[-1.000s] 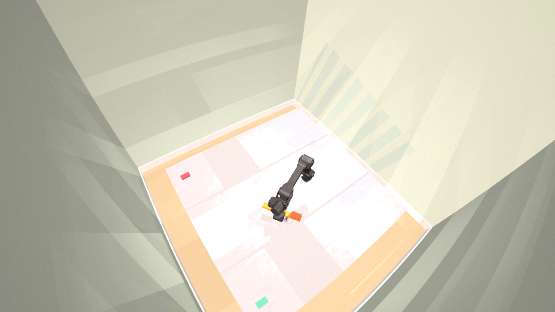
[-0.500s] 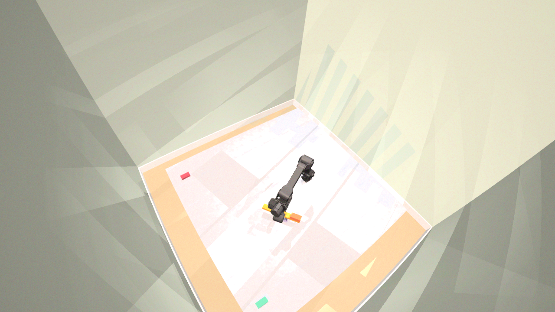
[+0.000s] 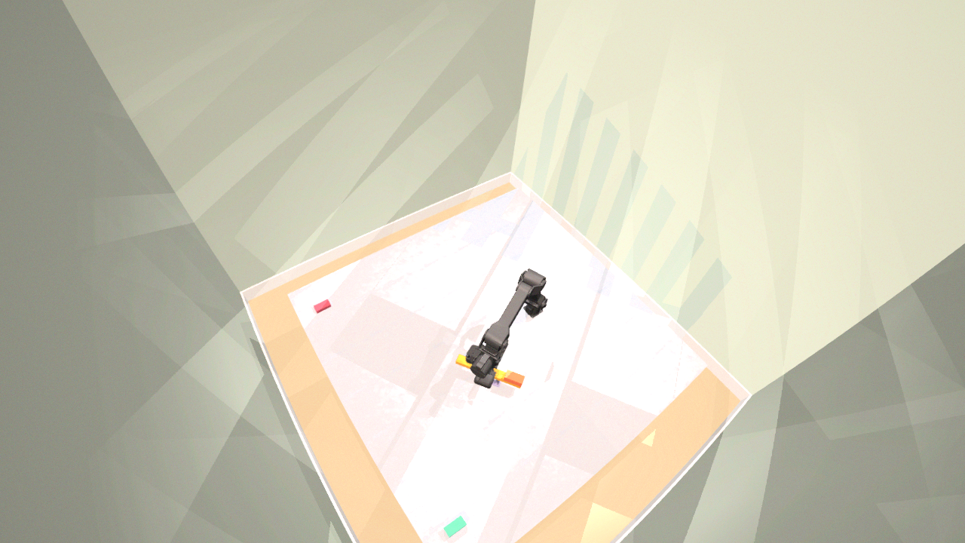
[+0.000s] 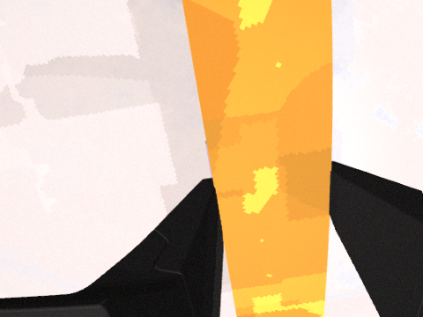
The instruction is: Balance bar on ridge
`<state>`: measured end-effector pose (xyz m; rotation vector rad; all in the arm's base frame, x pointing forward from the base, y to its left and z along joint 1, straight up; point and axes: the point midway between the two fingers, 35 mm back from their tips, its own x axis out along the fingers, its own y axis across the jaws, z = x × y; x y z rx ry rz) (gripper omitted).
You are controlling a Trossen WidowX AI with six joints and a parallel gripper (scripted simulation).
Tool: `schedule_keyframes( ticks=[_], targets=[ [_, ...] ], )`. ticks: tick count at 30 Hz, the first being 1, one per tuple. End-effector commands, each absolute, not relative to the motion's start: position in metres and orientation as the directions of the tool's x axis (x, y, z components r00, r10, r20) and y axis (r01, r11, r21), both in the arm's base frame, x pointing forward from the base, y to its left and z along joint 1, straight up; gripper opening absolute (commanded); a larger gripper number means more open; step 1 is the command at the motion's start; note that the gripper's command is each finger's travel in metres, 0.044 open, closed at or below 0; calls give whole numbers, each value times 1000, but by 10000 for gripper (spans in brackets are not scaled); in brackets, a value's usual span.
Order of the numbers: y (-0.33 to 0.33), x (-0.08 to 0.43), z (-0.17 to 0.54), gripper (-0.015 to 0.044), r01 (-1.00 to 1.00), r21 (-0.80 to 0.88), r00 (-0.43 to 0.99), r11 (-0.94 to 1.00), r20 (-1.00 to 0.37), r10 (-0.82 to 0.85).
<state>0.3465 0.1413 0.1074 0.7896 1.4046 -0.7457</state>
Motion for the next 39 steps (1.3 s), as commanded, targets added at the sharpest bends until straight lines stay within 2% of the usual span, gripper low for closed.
schedule_keyframes(
  ticks=[1,39],
  targets=[
    [142,347,107,0,833,37,35,553,-999,14],
    [142,347,104,0,833,37,35,553,-999,14]
  ],
)
